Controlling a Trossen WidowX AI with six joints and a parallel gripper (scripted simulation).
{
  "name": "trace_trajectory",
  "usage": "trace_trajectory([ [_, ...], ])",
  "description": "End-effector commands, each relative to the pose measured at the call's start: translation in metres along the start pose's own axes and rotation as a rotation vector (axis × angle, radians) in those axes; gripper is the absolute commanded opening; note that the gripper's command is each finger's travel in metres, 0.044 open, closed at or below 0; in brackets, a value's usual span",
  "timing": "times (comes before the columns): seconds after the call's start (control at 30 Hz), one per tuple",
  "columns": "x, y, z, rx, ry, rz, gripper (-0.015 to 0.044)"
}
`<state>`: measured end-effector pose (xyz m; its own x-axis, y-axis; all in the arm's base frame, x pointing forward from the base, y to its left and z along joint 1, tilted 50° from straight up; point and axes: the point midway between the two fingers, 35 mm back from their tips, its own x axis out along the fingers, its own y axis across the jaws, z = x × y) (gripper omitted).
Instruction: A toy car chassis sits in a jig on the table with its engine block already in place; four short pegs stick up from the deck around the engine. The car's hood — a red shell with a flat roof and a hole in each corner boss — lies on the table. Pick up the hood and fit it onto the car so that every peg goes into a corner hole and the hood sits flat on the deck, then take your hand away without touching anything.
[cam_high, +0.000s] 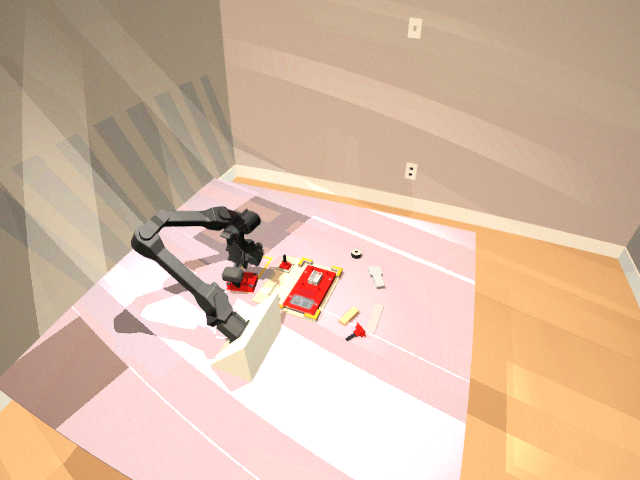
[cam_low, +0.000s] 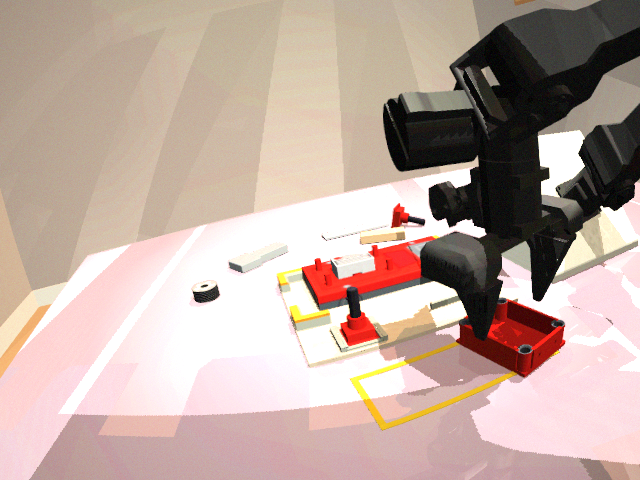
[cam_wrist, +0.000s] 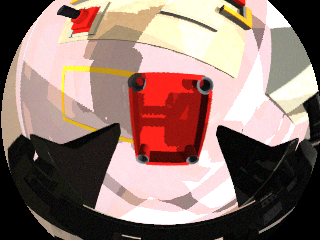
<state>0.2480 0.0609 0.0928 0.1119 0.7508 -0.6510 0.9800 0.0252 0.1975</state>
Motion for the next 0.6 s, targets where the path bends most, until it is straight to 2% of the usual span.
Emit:
trace_trajectory([
  [0.0, 0.0025, -0.0002, -0.001, 0.005, 0.005, 0.0, 0.044],
  [0.57, 0.0107, -0.0003, -0.0012, 0.005, 0.006, 0.0, 0.044],
])
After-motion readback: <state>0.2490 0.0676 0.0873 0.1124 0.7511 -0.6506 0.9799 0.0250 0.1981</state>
